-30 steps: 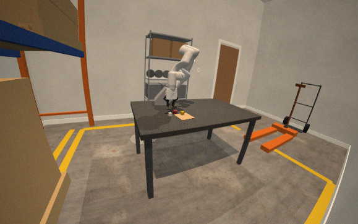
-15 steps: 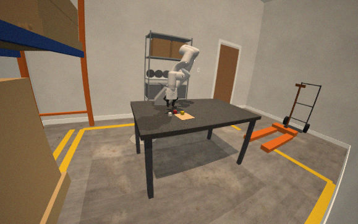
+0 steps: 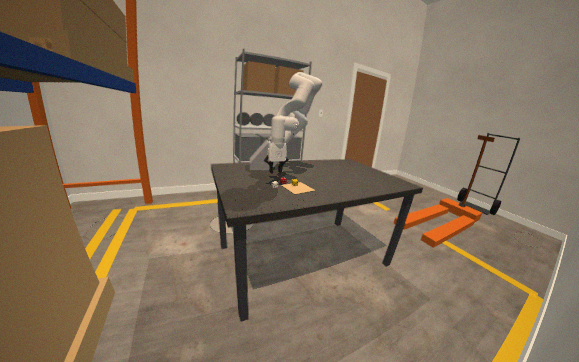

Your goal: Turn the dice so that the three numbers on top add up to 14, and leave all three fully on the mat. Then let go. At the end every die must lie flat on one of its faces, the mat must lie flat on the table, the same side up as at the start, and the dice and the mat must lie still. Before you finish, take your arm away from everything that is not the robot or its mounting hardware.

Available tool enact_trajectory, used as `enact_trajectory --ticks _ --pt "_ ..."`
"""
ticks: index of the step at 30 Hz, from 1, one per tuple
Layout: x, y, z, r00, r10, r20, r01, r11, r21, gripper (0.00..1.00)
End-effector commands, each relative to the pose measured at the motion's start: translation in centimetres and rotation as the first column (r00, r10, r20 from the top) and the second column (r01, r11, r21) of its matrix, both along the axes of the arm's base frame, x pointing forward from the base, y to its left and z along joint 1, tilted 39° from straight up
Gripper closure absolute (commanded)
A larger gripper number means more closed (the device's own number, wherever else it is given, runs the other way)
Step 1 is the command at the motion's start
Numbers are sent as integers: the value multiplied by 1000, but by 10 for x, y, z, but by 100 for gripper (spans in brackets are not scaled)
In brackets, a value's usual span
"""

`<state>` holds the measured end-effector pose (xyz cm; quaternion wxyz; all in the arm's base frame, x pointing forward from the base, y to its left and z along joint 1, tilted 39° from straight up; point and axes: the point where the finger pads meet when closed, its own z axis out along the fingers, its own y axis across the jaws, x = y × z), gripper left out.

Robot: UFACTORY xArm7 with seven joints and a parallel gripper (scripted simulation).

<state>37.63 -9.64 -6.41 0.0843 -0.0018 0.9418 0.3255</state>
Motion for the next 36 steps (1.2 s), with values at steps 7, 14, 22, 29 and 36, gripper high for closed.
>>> enact_trajectory --ticks 7,14,22,29,36 --pt "3 4 -7 1000 -3 2 3 1000 -3 53" --pt "5 10 -16 1000 -3 2 3 1000 -3 53" --pt "7 16 -23 1000 -3 2 3 1000 -3 53" --pt "8 22 -30 1000 -3 2 3 1000 -3 53" --pt "9 25 -34 1000 -3 2 3 1000 -3 53"
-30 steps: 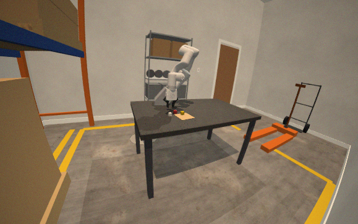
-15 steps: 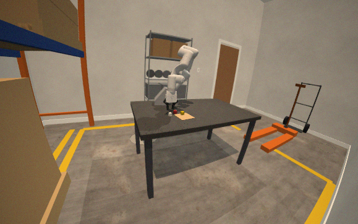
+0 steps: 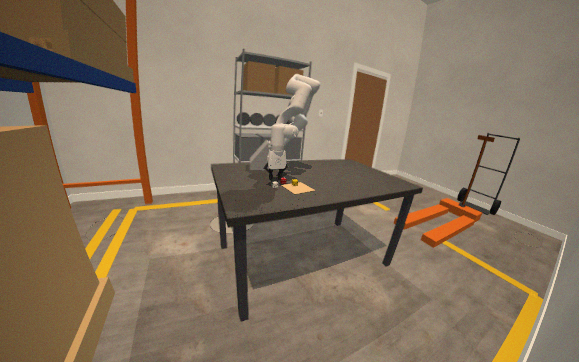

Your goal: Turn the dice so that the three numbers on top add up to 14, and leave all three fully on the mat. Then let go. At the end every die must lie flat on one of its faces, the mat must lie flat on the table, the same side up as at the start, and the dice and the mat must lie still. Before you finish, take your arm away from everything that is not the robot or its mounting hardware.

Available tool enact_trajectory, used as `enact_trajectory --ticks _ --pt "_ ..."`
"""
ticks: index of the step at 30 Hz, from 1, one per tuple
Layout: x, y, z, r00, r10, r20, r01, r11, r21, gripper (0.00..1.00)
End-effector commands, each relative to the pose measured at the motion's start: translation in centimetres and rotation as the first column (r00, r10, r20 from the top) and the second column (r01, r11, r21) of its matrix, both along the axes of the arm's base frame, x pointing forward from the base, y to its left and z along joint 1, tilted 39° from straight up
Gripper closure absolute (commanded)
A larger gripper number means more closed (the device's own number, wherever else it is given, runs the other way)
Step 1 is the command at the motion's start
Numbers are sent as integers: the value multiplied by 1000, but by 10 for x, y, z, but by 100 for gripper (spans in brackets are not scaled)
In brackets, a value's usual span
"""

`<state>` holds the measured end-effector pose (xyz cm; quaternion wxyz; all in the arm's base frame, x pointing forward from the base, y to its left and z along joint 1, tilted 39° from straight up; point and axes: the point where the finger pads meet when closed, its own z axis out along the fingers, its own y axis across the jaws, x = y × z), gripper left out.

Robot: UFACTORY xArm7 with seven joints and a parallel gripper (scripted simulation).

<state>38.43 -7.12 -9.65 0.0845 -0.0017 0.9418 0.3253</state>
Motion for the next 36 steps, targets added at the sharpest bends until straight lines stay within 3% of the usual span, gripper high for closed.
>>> enact_trajectory --ticks 1,36 --pt "1 0 -2 1000 -2 2 2 1000 -3 53" --pt "2 2 -4 1000 -2 2 2 1000 -3 53"
